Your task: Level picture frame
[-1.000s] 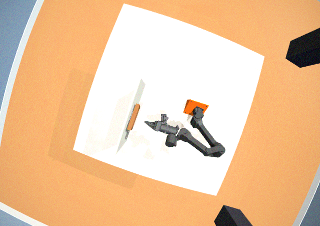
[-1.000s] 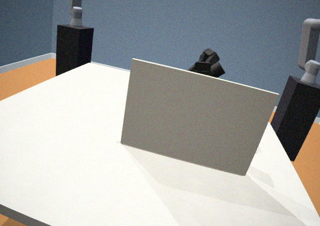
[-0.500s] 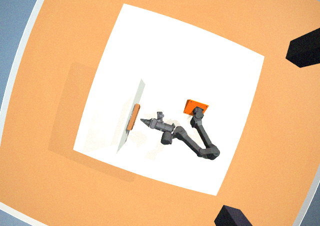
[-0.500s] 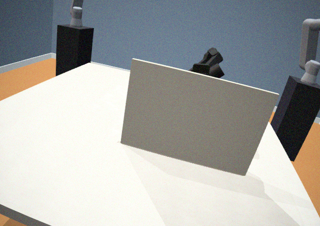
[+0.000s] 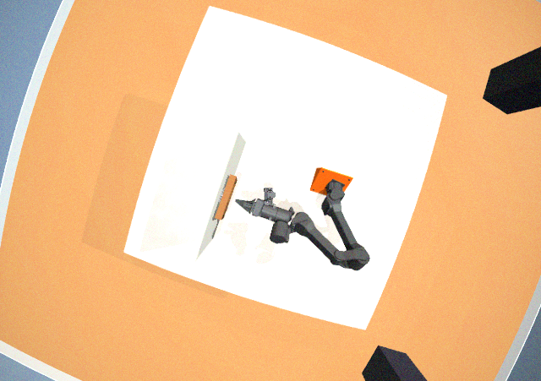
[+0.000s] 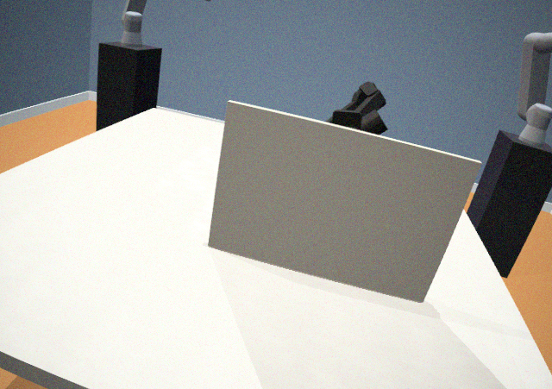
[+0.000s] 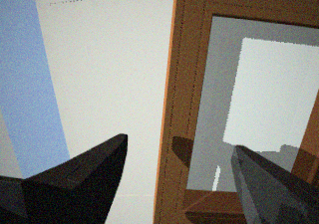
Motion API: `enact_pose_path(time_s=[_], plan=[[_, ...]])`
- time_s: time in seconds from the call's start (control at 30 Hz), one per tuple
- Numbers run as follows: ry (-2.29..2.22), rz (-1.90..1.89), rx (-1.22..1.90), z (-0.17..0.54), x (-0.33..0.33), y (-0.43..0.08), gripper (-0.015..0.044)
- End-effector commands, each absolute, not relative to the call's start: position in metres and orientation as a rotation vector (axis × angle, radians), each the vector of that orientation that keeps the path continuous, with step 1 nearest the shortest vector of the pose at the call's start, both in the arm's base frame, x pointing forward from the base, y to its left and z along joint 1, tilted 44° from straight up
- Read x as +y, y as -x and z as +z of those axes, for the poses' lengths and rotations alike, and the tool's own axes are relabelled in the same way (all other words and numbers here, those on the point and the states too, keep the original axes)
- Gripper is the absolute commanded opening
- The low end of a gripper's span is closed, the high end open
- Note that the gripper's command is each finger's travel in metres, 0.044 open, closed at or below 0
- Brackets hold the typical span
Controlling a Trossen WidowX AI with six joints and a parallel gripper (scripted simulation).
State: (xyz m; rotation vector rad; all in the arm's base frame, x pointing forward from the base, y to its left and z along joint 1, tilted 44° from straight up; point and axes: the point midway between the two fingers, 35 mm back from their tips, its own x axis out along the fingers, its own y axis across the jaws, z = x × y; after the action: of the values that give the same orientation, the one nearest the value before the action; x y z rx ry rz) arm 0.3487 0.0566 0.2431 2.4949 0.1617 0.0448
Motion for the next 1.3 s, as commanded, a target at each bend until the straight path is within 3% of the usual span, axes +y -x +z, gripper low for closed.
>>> enact_pose_path(time_s=[0.0, 1.27], plan=[[-2.49, 0.047, 0.165, 0.244, 0.058, -0.357, 0.026], [-2.49, 0.049, 0.164, 0.243, 0.062, -0.383, 0.026]])
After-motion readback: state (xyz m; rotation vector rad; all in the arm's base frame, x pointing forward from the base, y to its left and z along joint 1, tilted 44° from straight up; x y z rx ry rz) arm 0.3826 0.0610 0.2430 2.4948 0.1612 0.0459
